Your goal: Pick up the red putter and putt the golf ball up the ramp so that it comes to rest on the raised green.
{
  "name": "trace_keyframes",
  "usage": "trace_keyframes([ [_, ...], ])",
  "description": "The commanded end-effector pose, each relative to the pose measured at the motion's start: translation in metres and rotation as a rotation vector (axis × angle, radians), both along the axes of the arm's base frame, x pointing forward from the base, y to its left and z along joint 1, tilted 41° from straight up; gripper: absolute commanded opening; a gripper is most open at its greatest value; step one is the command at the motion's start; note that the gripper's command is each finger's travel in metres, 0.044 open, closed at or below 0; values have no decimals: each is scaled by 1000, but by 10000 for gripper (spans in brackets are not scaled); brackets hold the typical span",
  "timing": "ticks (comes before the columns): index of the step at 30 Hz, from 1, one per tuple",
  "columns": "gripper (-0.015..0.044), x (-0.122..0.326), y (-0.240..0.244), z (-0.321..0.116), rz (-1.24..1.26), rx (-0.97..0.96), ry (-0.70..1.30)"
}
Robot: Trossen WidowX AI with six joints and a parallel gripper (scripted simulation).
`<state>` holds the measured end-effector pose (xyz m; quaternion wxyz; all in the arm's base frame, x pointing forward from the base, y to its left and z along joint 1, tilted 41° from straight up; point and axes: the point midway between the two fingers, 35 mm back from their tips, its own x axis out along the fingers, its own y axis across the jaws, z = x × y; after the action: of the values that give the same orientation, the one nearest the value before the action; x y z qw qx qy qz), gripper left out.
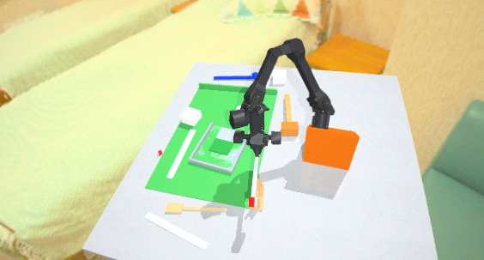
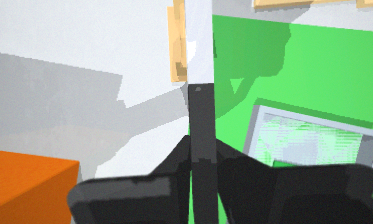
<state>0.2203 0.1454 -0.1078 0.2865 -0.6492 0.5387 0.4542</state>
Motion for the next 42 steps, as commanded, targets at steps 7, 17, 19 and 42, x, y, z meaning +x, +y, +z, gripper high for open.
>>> trace_keyframes([
  [7, 0, 18, -11, 25, -116, 11, -79],
  [17, 0, 49, -49, 74, -355, 26, -240],
  [19, 0, 54, -57, 83, -399, 29, -271],
  [42, 0, 61, -185, 196, -1035, -14, -701],
])
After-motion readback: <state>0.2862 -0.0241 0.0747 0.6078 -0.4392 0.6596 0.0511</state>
